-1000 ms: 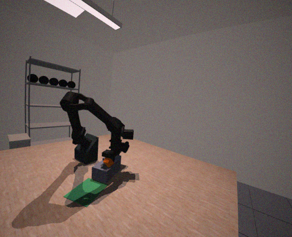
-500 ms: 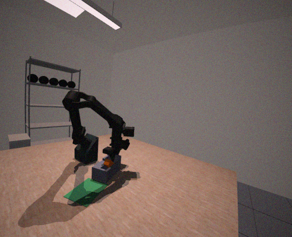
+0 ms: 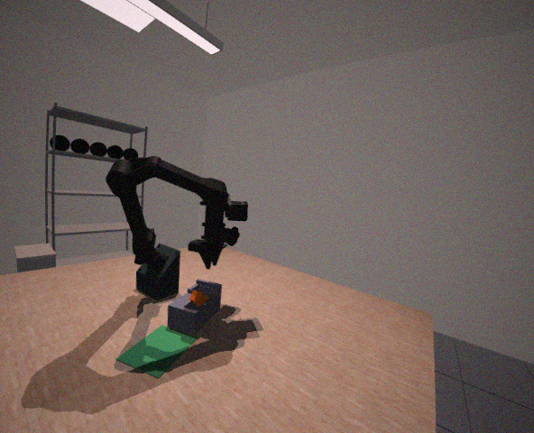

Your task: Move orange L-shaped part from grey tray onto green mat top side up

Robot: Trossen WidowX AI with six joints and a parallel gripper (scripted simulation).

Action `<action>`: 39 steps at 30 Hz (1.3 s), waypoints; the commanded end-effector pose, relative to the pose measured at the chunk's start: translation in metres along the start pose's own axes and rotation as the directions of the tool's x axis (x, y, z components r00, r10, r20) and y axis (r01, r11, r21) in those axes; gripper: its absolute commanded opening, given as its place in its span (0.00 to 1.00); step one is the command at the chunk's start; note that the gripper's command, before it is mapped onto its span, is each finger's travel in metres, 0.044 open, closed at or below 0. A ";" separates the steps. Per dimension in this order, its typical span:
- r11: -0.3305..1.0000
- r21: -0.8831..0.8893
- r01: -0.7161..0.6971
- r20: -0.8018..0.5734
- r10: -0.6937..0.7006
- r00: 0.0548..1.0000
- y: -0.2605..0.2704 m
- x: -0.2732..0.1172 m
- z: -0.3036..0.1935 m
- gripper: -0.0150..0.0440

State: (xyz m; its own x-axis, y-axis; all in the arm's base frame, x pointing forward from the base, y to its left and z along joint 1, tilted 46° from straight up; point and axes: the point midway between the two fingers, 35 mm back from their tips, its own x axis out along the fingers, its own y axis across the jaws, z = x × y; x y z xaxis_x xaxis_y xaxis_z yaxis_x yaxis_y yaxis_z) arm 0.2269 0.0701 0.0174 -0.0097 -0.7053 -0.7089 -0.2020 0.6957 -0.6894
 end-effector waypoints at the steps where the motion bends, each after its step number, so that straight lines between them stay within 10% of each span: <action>1: 1.000 -0.002 -0.002 0.006 0.002 1.000 0.000 -0.001 0.001 0.56; 20: 1.000 -0.002 -0.002 0.006 0.002 1.000 0.000 -0.001 0.001 0.56; 25: 0.966 0.257 -0.003 0.003 0.002 1.000 -0.012 -0.001 0.003 0.73; 33: 0.456 0.890 0.007 -0.007 -0.002 1.000 -0.053 -0.002 0.008 0.73; 39: -0.001 1.000 0.015 -0.015 -0.006 1.000 -0.076 -0.001 0.008 0.73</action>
State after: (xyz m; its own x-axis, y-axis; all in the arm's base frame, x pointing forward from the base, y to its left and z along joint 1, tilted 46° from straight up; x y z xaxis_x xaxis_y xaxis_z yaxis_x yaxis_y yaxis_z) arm 0.2433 0.0324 0.0525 -0.0316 -0.7087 -0.7048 0.8085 0.3965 -0.4349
